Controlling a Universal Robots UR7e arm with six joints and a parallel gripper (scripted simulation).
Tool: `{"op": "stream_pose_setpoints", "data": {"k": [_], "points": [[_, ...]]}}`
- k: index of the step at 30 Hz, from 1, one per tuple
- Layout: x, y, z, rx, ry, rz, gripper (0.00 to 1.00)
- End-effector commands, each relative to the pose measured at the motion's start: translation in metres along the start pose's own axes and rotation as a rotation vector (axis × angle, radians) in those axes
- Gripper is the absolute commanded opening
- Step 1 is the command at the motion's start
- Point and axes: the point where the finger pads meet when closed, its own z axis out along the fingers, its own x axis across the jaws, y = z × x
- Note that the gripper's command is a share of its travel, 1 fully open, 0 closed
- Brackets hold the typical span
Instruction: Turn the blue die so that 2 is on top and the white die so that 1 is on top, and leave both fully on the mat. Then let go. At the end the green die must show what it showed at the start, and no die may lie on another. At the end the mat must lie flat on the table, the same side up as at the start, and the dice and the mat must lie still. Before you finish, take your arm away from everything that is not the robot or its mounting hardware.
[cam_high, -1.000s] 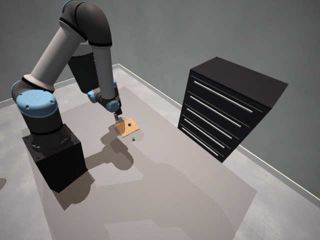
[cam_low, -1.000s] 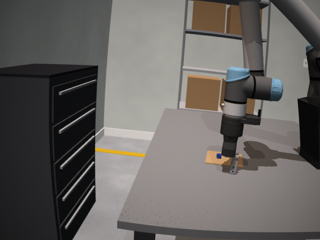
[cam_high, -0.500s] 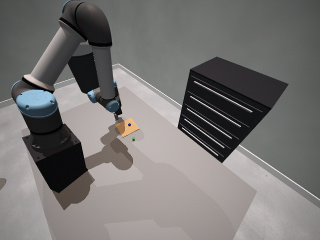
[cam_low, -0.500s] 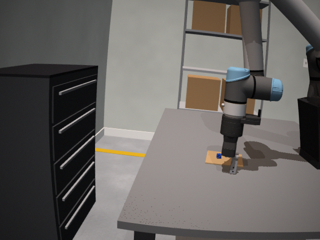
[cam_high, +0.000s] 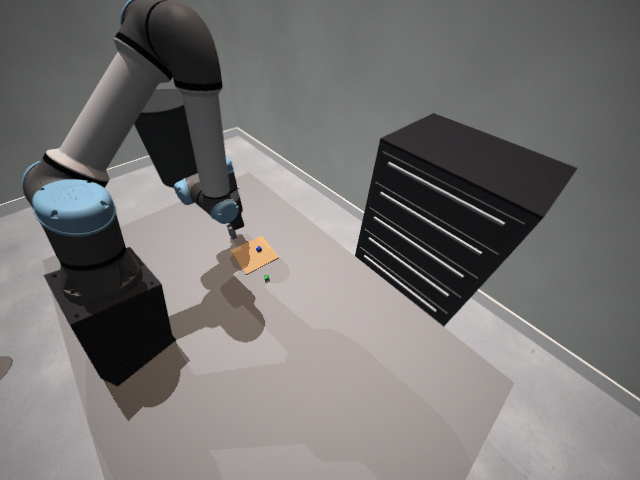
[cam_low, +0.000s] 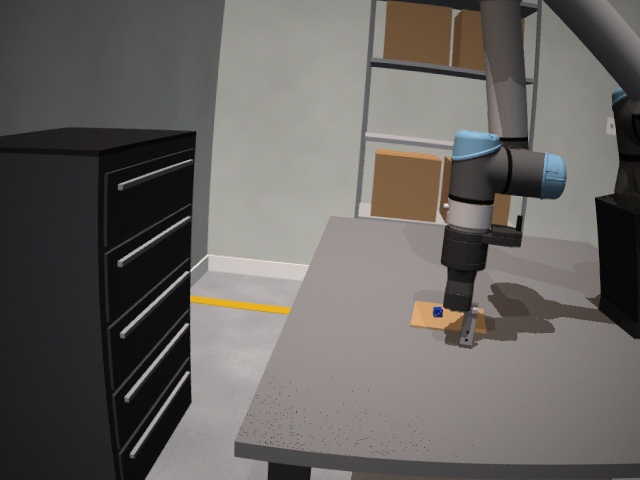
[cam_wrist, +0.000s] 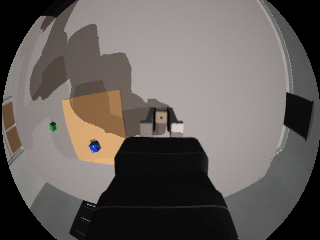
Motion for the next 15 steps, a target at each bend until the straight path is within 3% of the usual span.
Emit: {"op": "stream_pose_setpoints", "data": {"k": [1, 6, 15], "points": [[0.0, 0.001, -0.011, -0.002, 0.001, 0.0, 0.34], [0.0, 0.001, -0.022, -0.002, 0.001, 0.0, 0.34], [0.0, 0.0, -0.059, -0.002, 0.001, 0.0, 0.34]]}}
